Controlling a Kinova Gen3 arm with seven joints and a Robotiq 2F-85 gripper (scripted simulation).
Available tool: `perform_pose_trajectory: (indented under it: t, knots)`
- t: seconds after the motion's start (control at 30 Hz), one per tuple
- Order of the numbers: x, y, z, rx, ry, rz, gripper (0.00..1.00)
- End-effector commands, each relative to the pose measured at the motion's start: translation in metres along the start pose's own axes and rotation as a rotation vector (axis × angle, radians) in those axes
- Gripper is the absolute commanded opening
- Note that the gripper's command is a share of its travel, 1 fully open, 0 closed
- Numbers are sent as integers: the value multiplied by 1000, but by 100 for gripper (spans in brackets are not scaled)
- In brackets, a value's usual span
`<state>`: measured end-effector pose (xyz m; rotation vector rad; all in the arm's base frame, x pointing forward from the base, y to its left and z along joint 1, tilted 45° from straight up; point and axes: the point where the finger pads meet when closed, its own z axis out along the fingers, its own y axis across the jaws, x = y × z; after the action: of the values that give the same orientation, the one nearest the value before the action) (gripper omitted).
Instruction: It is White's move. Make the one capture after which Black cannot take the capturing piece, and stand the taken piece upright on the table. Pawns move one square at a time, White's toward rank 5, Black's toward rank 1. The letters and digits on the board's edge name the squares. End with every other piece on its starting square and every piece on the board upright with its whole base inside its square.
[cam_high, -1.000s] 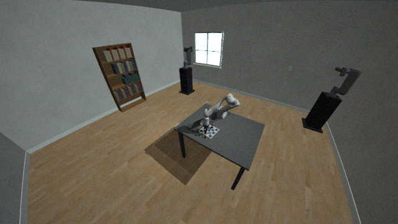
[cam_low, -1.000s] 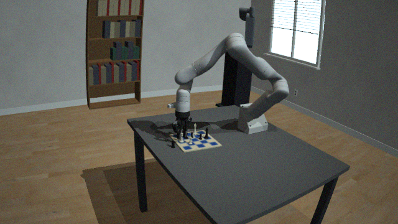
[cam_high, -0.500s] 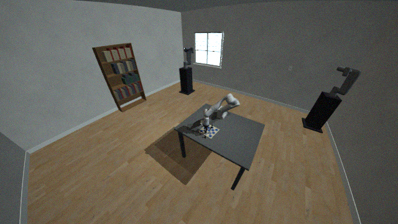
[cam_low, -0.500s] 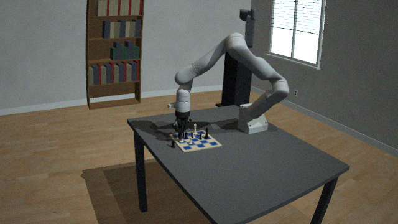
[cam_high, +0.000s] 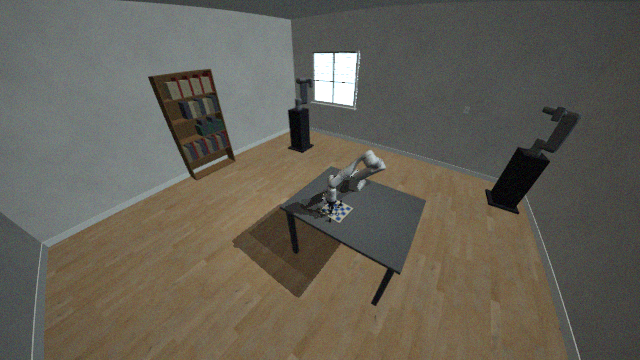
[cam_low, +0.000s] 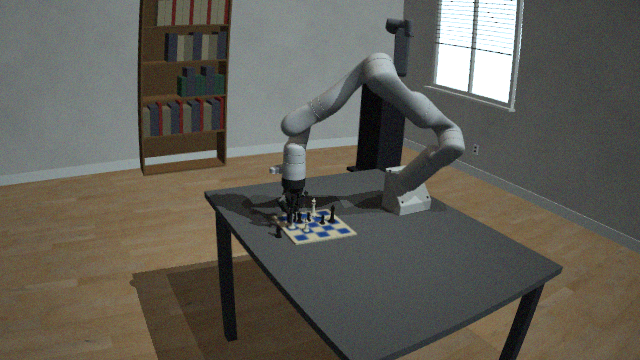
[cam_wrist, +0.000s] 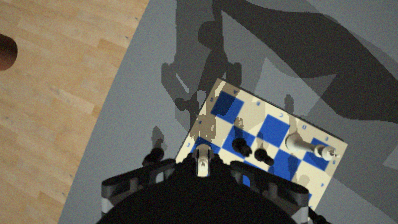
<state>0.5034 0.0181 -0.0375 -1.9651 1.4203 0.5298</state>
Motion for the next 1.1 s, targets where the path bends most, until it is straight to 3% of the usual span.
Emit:
perform_pose_trajectory:
  t: [0.0,0.37,0.57,0.63,0.87,1.07]
  knots:
    - [0,0,-1,1,1,0,0]
    - [0,0,-8,1,1,0,0]
    - [0,0,-45,1,1,0,0]
    - [0,0,-45,1,1,0,0]
    - [0,0,-91,1,1,0,0]
    - [0,0,-101,1,1,0,0]
